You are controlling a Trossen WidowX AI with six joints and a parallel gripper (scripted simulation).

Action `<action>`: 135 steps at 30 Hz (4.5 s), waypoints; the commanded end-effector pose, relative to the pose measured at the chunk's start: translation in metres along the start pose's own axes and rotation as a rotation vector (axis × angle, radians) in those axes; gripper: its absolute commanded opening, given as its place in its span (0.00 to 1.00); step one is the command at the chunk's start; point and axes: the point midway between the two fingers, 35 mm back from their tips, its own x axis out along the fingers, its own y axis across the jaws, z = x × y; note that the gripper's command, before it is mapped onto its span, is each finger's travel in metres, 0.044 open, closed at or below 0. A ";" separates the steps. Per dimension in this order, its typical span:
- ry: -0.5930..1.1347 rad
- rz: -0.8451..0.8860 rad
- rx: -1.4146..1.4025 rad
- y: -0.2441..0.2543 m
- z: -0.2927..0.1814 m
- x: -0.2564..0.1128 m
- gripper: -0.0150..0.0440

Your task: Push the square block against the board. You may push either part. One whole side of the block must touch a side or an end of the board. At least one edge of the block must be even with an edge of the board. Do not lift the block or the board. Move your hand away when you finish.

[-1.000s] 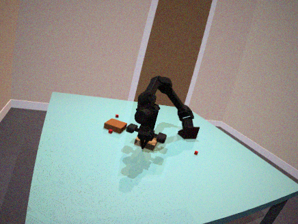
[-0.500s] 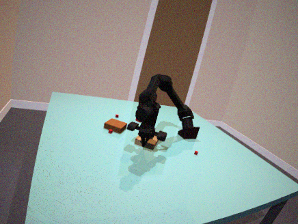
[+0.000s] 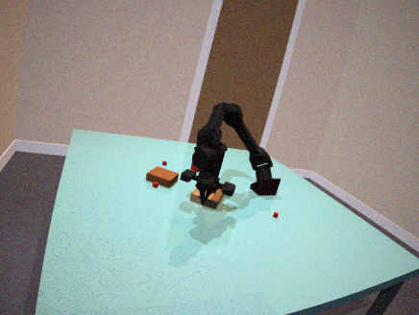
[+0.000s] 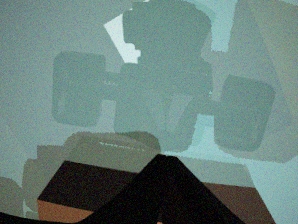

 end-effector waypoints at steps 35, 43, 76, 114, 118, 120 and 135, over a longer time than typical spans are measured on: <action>0.012 0.001 -0.009 -0.001 0.044 -0.031 0.25; 0.003 -0.008 0.009 0.000 0.044 -0.050 0.25; 0.013 -0.003 1.141 0.056 -0.042 -0.057 0.25; 0.018 -0.009 1.572 0.065 -0.082 0.003 0.25; 0.018 -0.009 1.572 0.061 -0.081 0.003 0.25; 0.018 -0.008 1.572 0.058 -0.081 0.003 0.25; 0.017 -0.007 1.572 0.040 -0.079 0.002 0.25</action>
